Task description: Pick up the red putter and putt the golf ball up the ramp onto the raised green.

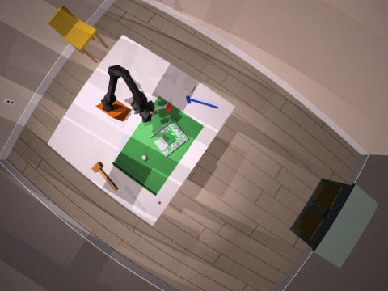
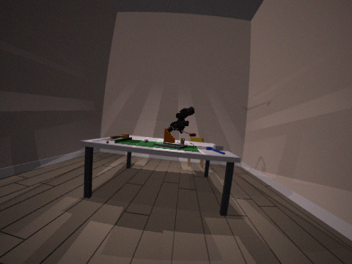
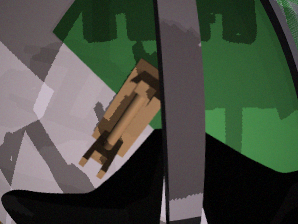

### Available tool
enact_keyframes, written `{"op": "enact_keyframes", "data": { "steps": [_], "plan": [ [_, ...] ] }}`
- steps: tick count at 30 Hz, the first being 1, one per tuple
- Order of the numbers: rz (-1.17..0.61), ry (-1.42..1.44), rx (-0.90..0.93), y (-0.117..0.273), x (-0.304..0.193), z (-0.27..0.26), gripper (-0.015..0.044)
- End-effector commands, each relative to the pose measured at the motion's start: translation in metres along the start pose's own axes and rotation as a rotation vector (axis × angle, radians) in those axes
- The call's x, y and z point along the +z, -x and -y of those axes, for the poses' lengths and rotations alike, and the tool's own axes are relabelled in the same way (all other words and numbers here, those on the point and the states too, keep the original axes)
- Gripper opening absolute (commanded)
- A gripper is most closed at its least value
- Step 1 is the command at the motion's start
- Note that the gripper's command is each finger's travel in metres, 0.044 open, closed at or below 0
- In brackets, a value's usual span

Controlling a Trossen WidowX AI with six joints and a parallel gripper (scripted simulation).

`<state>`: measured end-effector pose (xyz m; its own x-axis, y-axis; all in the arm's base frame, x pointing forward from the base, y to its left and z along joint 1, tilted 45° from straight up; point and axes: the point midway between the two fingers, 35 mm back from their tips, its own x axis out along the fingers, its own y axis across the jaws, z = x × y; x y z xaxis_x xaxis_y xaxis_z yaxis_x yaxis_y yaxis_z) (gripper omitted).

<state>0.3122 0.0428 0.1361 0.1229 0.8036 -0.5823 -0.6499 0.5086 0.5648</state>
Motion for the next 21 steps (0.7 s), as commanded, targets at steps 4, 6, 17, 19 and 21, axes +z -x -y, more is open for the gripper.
{"op": "enact_keyframes", "data": {
  "steps": [4,6,17,19,21],
  "plan": [
    [0.047,-0.258,0.021,0.014,-0.006,0.03,0.0],
    [0.059,-0.336,0.03,0.018,-0.009,0.039,0.0],
    [0.134,-0.763,0.095,0.039,-0.033,0.086,0.0],
    [0.149,-0.84,0.11,0.043,-0.038,0.095,0.0],
    [0.164,-0.917,0.126,0.047,-0.044,0.103,0.0]
  ]
}}
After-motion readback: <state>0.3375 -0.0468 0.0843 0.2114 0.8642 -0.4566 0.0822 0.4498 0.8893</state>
